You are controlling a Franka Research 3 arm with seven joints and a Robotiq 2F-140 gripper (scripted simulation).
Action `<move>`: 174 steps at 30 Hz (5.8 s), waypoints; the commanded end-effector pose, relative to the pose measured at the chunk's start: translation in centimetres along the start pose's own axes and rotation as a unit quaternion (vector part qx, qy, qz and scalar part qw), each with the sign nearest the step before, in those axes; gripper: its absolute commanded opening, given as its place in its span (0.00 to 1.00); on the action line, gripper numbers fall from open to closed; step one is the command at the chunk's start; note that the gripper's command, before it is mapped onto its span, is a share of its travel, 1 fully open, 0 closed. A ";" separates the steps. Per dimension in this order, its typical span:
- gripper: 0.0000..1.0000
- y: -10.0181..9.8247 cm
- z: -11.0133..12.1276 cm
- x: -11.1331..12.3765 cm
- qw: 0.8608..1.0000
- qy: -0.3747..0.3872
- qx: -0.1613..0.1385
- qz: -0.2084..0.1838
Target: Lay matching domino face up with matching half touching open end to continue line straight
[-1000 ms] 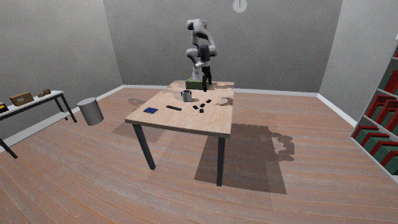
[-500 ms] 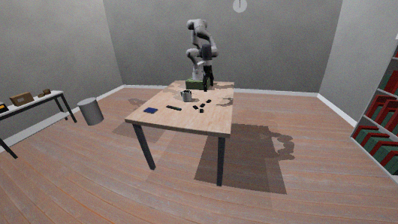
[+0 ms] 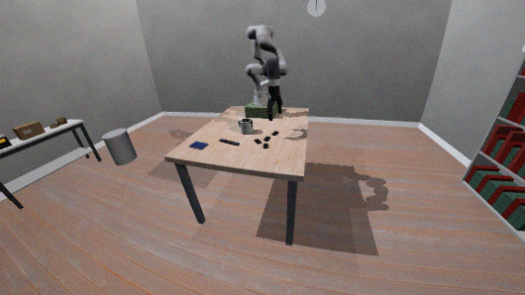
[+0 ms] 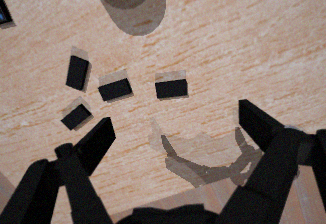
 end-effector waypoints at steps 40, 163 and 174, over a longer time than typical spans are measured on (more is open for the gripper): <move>1.00 2.4 -1.6 -0.5 0.931 -0.363 -0.006 0.035; 0.34 9.5 -1.8 -0.8 0.715 -0.699 0.003 0.010; 0.34 9.5 -1.8 -0.8 0.715 -0.699 0.003 0.010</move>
Point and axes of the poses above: the point where the finger pads meet when closed, its own y axis out along the fingers, its own z axis across the jaws, x = y × z, the point moved 3 cm from there along -y, back along the fingers, and after that the axes turned 8 degrees about -y, right-handed, at the moved point
